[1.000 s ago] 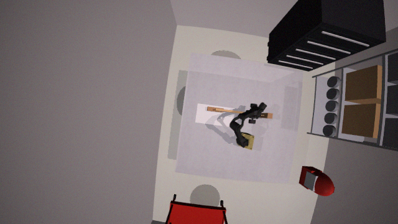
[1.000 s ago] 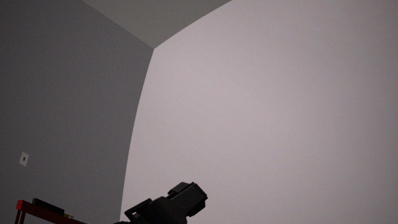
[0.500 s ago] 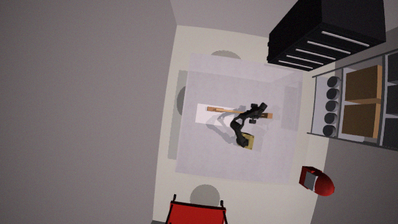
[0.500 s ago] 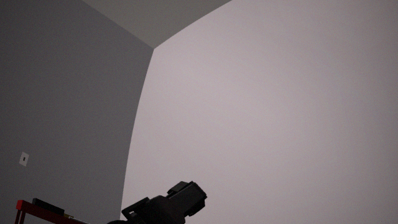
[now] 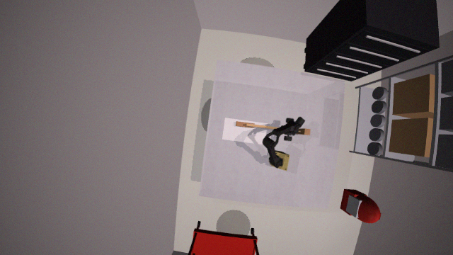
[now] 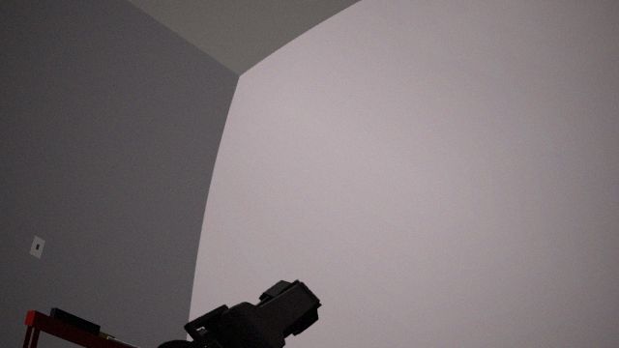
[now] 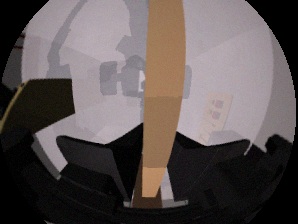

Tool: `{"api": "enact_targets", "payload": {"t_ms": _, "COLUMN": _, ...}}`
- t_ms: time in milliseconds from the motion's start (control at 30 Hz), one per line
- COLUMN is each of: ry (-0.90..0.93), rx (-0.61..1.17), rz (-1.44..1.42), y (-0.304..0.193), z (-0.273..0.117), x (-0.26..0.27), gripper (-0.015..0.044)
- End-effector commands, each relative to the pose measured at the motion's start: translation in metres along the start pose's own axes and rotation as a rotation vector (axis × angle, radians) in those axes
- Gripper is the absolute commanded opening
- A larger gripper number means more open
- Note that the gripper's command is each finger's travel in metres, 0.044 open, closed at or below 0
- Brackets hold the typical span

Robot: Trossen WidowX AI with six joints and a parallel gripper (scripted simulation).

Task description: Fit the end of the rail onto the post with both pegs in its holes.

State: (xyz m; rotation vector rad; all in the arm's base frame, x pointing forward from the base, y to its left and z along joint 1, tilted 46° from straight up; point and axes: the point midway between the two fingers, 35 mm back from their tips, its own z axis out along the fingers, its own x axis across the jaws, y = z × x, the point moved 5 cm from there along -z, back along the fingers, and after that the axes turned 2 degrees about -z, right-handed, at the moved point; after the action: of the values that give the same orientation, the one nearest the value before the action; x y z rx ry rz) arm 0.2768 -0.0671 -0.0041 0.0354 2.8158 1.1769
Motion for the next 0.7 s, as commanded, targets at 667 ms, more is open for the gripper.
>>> {"api": "enact_targets", "payload": {"t_ms": 667, "ry": -0.007, "rx": 0.003, "rz": 0.001, "y": -0.0088, "z": -0.0024, "x": 0.0003, "gripper": 0.0}}
